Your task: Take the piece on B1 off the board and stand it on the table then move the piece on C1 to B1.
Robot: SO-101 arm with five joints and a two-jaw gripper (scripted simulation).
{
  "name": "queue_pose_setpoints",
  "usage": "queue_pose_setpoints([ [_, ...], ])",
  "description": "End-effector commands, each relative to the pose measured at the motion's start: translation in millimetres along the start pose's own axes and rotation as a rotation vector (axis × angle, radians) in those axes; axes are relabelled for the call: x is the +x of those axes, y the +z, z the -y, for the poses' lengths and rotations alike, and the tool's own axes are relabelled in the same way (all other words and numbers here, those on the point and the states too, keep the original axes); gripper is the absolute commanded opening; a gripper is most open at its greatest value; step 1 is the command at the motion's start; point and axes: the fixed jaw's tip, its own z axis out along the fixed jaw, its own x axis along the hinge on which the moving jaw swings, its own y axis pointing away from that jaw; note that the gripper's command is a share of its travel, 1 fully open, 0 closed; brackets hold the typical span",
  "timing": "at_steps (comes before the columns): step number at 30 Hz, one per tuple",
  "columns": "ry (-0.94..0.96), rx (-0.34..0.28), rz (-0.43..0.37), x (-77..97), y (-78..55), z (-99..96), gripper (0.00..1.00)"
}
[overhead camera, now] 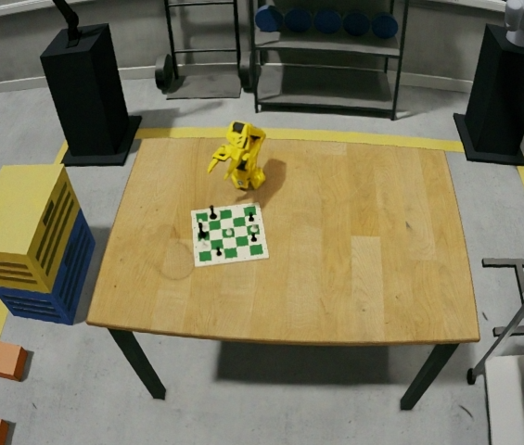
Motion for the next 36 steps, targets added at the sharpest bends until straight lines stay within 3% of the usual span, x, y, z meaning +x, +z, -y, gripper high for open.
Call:
queue_pose_setpoints([
  [1, -0.017, -0.036, -0.097, -12.8, 2.3, -6.1, 0.28],
  [7, -0.062, -0.082, -0.213, -36.4, 20.4, -18.0, 0.21],
  [9, -0.062, -0.082, -0.213, -36.4, 20.4, -18.0, 0.21],
  [16, -0.121, -0.131, -0.351, -52.3, 58.5, -38.7, 0.13],
  [24, -0.182, -0.167, -0.476, -47.8, 102.7, -62.9, 0.05],
  [26, -0.182, -0.167, -0.476, -47.8, 102.7, -62.9, 0.05],
  [31, -0.207, -0.180, -0.525, -40.2, 120.4, -72.9, 0.02],
  [36, -0.220, -0.185, -0.549, -35.1, 129.0, -77.9, 0.00],
])
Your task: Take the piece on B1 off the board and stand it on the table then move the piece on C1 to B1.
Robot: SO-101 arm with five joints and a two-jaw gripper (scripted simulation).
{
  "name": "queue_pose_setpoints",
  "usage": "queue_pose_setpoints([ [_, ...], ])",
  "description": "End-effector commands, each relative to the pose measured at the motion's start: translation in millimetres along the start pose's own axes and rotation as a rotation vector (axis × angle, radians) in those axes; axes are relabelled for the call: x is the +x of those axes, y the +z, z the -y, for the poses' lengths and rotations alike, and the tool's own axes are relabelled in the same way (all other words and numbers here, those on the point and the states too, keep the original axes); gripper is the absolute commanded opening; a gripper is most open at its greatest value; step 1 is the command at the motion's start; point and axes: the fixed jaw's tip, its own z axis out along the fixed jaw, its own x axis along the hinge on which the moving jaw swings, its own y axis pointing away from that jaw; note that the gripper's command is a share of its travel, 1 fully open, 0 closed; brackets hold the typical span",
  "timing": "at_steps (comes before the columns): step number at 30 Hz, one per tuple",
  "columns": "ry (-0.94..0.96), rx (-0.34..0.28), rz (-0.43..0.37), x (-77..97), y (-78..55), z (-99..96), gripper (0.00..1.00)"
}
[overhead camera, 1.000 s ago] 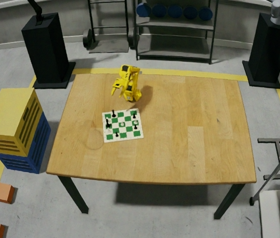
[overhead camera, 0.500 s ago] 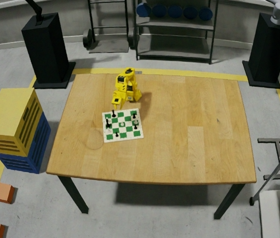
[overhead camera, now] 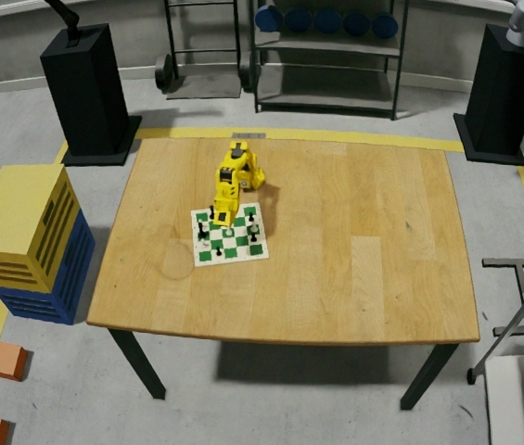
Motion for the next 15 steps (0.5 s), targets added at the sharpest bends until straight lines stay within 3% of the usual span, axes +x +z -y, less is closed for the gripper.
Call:
queue_pose_setpoints([
  [1, -0.007, -0.008, -0.047, -1.0, 6.1, -4.7, 0.00],
  [15, -0.009, -0.009, -0.050, -1.0, 7.5, -5.2, 0.00],
])
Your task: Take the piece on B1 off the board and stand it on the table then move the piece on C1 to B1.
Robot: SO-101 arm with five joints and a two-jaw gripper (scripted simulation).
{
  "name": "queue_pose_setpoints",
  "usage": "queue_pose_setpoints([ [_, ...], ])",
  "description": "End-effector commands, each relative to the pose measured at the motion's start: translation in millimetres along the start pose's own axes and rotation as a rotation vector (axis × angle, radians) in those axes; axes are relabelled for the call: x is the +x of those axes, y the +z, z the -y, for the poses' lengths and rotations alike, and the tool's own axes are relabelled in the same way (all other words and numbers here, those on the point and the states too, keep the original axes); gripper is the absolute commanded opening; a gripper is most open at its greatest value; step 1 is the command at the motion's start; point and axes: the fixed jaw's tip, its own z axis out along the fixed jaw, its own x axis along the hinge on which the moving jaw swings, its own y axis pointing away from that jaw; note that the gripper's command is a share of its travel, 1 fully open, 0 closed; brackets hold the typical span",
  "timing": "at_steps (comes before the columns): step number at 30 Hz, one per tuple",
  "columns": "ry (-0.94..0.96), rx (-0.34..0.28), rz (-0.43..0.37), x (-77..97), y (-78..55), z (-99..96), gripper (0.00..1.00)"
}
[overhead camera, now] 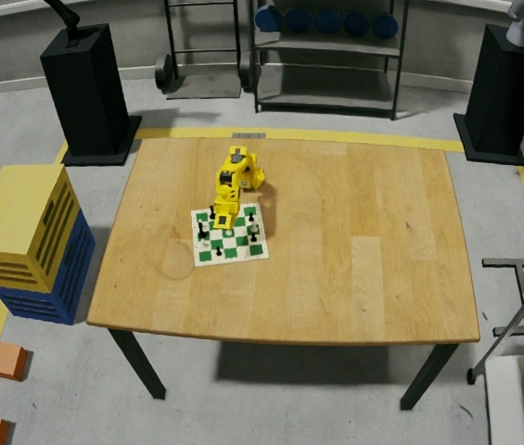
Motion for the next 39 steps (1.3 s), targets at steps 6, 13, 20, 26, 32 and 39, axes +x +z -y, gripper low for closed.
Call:
queue_pose_setpoints([
  [6, -0.002, -0.005, -0.023, 2.3, 2.8, -3.3, 0.00],
  [13, -0.012, -0.009, -0.046, 6.0, 9.1, -5.8, 0.00],
  [20, -0.014, -0.009, -0.051, 6.9, 10.5, -6.4, 0.00],
  [26, -0.014, -0.009, -0.051, 7.3, 12.1, -6.4, 0.00],
  [32, -0.014, -0.009, -0.051, 7.8, 13.8, -6.4, 0.00],
  [39, -0.014, -0.009, -0.051, 8.2, 15.3, -6.4, 0.00],
])
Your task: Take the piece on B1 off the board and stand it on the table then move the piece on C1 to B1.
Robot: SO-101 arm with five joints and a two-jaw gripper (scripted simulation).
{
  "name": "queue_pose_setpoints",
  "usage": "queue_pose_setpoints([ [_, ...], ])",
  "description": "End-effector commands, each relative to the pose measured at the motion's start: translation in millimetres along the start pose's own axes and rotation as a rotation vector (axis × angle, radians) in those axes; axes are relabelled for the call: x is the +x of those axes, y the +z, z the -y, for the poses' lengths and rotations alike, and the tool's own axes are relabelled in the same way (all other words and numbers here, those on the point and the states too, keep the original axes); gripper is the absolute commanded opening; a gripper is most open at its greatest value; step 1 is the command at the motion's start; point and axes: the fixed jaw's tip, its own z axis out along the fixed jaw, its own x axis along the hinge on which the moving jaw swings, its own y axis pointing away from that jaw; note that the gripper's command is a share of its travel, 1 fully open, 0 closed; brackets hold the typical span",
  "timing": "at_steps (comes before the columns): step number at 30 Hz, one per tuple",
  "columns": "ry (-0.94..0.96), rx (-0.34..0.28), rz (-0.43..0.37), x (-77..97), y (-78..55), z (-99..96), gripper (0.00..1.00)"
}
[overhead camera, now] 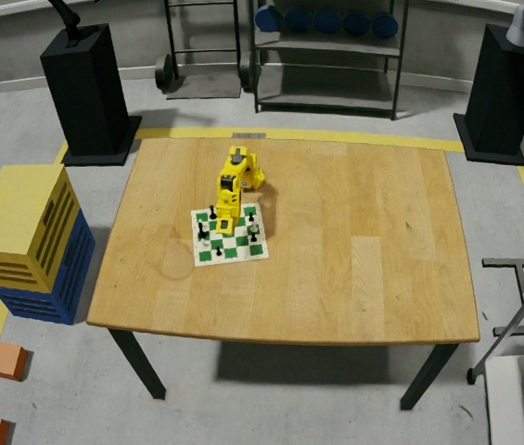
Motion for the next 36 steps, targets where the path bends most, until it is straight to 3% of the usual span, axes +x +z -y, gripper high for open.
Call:
queue_pose_setpoints([
  [1, -0.003, -0.004, -0.003, 1.1, 3.5, -3.1, 0.00],
  [7, -0.003, -0.004, -0.003, 2.9, 10.2, -3.1, 0.00],
  [19, -0.003, -0.004, -0.002, 13.3, 48.4, -3.6, 0.00],
  [26, -0.003, -0.004, -0.003, 17.0, 61.6, -3.7, 0.00],
  [36, -0.003, -0.004, -0.003, 19.0, 68.6, -3.8, 0.00],
])
